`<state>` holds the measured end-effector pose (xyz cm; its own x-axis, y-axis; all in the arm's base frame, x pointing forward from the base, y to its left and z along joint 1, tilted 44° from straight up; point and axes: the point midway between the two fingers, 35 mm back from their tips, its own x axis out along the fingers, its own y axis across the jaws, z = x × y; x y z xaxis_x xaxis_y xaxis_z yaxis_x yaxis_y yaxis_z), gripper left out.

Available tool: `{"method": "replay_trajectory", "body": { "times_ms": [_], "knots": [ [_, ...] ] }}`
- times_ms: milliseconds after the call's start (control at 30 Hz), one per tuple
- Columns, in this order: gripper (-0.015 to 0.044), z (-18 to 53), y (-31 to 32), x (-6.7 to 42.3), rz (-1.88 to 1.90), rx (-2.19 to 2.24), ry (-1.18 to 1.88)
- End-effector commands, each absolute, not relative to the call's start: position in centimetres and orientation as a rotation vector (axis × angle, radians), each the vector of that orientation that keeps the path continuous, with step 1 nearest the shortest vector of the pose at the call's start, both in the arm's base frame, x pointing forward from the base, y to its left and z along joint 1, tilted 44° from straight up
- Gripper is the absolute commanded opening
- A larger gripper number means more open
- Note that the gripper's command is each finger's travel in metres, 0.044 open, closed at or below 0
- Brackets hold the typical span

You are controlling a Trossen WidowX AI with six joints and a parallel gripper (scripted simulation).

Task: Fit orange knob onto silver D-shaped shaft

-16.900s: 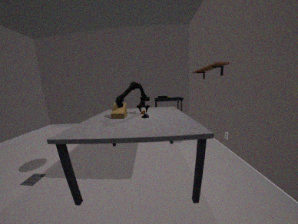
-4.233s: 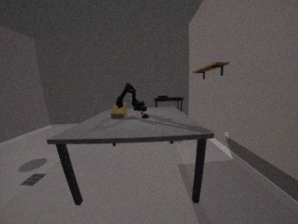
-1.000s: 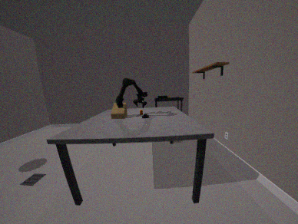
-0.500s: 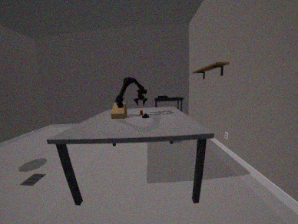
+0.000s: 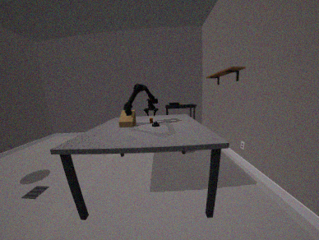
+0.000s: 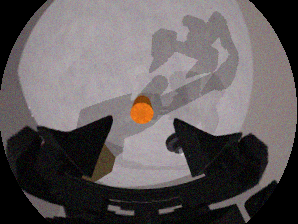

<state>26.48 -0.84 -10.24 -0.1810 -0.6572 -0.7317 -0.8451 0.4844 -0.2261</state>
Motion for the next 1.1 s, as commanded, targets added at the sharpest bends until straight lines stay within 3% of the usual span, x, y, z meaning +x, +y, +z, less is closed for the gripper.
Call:
{"method": "replay_trajectory", "body": {
  "times_ms": [0,1067],
  "knots": [
    [0.044,-10.8,-1.7,26.0,0.295,-1.254,1.927],
    [0.044,-14.3,-4.9,25.2,0.294,-1.256,1.927]
  ]
}}
